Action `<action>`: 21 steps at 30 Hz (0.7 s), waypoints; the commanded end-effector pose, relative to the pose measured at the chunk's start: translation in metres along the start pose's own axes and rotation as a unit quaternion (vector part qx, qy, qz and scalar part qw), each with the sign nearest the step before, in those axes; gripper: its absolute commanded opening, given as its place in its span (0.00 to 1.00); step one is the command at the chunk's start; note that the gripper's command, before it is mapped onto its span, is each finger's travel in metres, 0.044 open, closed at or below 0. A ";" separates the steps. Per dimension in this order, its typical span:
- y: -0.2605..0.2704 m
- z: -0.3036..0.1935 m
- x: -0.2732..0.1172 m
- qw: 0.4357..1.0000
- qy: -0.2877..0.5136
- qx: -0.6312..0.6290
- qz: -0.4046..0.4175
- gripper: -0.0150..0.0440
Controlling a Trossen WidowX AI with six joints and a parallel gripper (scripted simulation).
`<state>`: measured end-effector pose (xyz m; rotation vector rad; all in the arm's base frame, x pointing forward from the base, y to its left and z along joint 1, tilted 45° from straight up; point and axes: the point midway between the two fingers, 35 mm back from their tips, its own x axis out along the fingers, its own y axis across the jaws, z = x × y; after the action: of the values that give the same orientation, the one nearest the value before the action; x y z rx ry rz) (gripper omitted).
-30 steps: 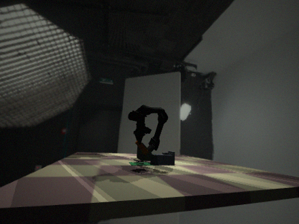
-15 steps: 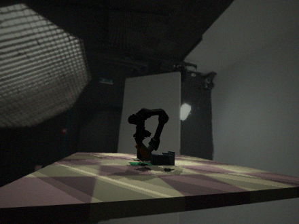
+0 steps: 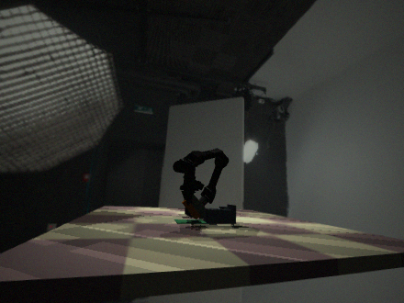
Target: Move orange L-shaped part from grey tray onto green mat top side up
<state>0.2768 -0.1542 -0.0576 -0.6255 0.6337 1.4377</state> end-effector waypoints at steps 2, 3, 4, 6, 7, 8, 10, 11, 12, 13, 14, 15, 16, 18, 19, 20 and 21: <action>0.001 0.001 0.008 1.000 -0.002 0.003 -0.001 0.25; 0.001 0.001 0.009 1.000 -0.002 0.003 -0.001 0.25; 0.001 0.001 0.009 1.000 -0.002 0.003 -0.001 0.25; 0.001 0.001 0.009 1.000 -0.002 0.003 -0.001 0.25; 0.001 0.001 0.009 1.000 -0.002 0.003 -0.001 0.25; 0.001 0.001 0.009 1.000 -0.002 0.003 -0.001 0.25; 0.001 0.001 0.009 1.000 -0.002 0.003 -0.001 0.25; 0.001 0.001 0.009 1.000 -0.002 0.003 -0.001 0.25; 0.001 0.001 0.009 1.000 -0.002 0.003 -0.001 0.25; 0.001 0.001 0.009 1.000 -0.002 0.003 -0.001 0.25; 0.001 0.001 0.009 1.000 -0.002 0.001 0.001 0.25; 0.001 0.001 0.009 1.000 -0.002 0.001 0.001 0.30; 0.001 0.001 0.009 1.000 -0.002 0.001 0.001 0.34; 0.001 0.001 0.009 1.000 -0.002 0.001 0.001 0.43; 0.001 0.001 0.009 1.000 -0.002 0.001 0.001 0.48; 0.001 0.001 0.009 1.000 -0.002 0.001 0.001 0.52; 0.001 0.001 0.009 1.000 -0.002 0.001 0.001 0.57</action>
<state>0.2757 -0.1473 -0.0637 -0.6205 0.6337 1.4397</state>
